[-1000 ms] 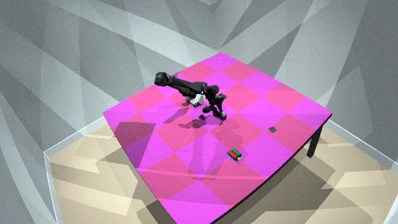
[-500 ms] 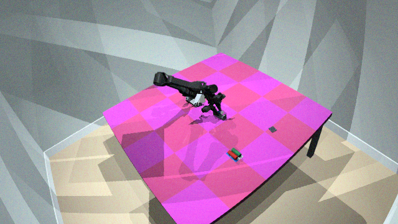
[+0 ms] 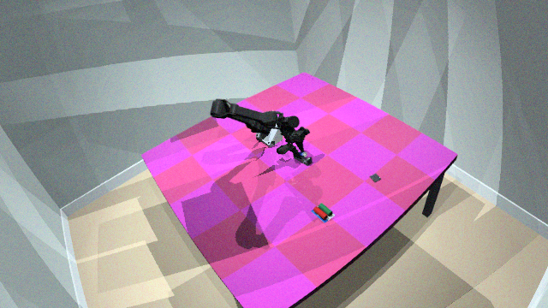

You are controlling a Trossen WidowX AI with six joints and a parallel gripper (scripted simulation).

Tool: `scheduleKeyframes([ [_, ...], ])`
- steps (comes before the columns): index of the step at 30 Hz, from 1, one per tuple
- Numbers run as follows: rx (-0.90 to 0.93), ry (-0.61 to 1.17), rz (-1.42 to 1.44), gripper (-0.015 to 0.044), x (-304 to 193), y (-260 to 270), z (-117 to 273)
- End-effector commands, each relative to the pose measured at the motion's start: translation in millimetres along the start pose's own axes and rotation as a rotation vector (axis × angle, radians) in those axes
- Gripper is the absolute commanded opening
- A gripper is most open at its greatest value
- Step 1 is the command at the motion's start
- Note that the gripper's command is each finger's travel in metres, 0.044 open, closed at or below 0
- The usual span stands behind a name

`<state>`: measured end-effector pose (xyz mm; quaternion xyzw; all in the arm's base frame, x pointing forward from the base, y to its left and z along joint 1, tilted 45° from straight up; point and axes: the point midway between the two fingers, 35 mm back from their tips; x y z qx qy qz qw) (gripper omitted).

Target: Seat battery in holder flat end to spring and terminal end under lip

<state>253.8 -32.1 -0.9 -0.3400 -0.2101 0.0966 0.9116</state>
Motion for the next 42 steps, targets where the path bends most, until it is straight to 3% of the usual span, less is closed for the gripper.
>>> scheduleKeyframes([
  [1, 0.007, 0.025, 0.007, 0.0081, -5, 1, -1],
  [42, 0.034, 0.247, -0.01, 0.0081, 3, 3, -12],
])
Point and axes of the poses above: the point midway between the two fingers, 35 mm back from their tips, its own z axis back along the fingers, its own y axis across the jaws, x = y × z, and after that the axes turned 3 degrees about z, right-handed
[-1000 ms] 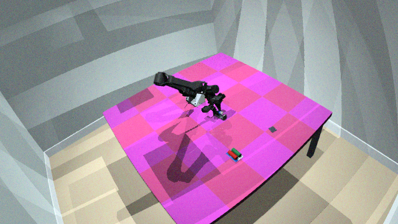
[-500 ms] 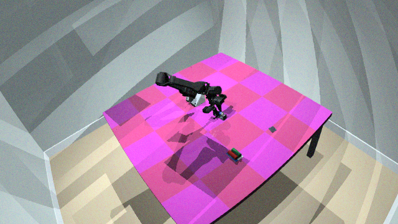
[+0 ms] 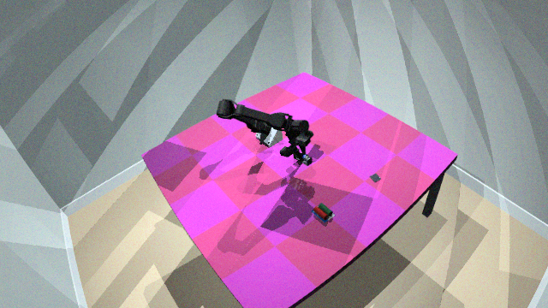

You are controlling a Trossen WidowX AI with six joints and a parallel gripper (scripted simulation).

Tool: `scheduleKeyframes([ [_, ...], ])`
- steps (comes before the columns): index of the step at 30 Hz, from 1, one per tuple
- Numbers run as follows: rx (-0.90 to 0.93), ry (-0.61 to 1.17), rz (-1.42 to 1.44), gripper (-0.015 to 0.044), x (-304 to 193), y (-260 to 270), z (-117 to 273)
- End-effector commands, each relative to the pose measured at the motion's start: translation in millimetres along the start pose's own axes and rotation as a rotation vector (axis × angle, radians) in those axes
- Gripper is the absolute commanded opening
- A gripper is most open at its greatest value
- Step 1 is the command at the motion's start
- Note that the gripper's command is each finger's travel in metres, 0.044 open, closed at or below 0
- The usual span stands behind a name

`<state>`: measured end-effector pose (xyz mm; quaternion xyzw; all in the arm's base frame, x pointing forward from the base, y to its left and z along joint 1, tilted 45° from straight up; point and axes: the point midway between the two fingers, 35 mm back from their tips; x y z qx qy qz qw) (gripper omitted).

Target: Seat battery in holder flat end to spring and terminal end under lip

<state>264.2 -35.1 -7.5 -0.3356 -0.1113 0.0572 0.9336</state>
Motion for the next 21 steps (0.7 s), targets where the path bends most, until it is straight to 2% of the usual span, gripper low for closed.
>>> scheduleKeyframes([
  [1, 0.009, 0.036, 0.001, 0.0081, -2.9, 1.2, -2.5],
  [21, 0.017, 0.15, -0.012, 0.0081, -0.4, -0.1, -5.4],
])
Point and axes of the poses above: the point midway between the two fingers, 35 mm back from their tips, its own z axis back along the fingers, its own y axis across the jaws, x = y × z, and after that the axes turned 3 degrees about z, right-handed
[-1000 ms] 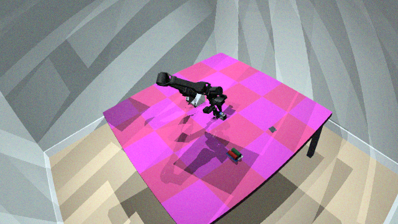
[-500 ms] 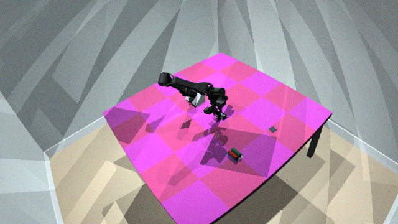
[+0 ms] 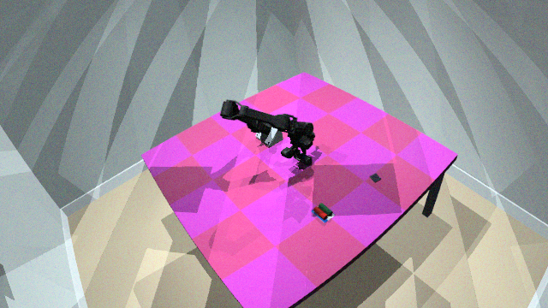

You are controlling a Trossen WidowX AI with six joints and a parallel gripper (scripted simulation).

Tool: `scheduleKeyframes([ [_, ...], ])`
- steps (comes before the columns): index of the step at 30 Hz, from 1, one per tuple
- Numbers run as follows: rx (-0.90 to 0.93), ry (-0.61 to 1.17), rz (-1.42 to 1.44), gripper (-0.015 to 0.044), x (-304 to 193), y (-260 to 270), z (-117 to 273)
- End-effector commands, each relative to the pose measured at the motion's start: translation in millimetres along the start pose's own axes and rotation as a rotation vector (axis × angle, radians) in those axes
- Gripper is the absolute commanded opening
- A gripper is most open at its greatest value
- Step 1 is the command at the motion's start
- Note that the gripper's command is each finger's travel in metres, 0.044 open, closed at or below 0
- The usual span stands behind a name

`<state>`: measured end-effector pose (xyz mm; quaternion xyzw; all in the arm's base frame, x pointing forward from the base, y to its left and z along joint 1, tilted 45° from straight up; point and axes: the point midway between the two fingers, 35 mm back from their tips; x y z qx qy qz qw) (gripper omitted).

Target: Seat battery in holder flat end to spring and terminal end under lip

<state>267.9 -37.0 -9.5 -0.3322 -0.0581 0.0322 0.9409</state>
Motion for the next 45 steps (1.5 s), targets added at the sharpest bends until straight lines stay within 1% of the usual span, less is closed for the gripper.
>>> scheduleKeyframes([
  [1, 0.005, 0.039, -0.001, 0.0081, -3, 0, -2],
  [32, 0.013, 0.212, -0.022, 0.0081, 1, -4, -4],
  [45, 0.013, 0.217, -0.022, 0.0081, 9, -5, -6],
])
Point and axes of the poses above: the point midway between the two fingers, 35 mm back from their tips, its own z axis back along the fingers, its own y axis across the jaws, x = y × z, and after that the axes turned 3 degrees about z, right-handed
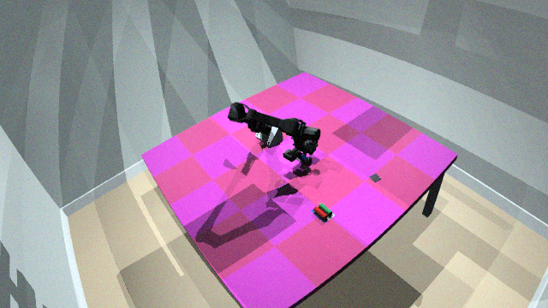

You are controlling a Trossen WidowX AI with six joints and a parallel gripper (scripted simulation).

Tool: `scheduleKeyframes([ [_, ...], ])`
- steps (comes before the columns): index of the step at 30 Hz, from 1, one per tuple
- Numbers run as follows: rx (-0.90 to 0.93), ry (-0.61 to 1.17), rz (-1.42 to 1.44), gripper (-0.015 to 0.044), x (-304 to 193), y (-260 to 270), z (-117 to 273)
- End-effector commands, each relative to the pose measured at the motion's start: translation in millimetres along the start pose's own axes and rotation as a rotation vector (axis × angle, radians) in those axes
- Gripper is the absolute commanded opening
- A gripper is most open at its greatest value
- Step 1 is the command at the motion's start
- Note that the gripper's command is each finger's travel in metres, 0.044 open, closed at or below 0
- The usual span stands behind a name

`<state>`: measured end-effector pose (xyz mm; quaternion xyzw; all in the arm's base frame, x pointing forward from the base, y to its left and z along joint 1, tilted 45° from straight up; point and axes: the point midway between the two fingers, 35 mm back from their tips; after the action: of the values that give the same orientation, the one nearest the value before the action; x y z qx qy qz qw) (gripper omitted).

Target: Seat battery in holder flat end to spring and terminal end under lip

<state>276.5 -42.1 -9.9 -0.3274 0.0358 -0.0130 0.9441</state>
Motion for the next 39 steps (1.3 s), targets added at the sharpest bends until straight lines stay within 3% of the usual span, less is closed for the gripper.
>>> scheduleKeyframes([
  [1, 0.001, 0.01, 0.001, 0.0081, 2, -1, -1],
  [21, -0.001, 0.012, 0.005, 0.0081, 7, -1, 0],
  [25, -0.001, 0.012, 0.005, 0.0183, 7, -1, 0],
  [38, 0.0, 0.011, 0.002, 0.0183, 6, 1, 15],
  [39, -0.003, 0.012, 0.009, 0.0209, 5, 1, 13],
])
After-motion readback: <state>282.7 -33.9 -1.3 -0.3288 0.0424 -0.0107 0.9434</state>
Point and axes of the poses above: the point midway between the two fingers, 35 mm back from their tips, its own z axis back along the fingers, its own y axis across the jaws, x = y × z, and after that the axes turned 3 degrees about z, right-handed
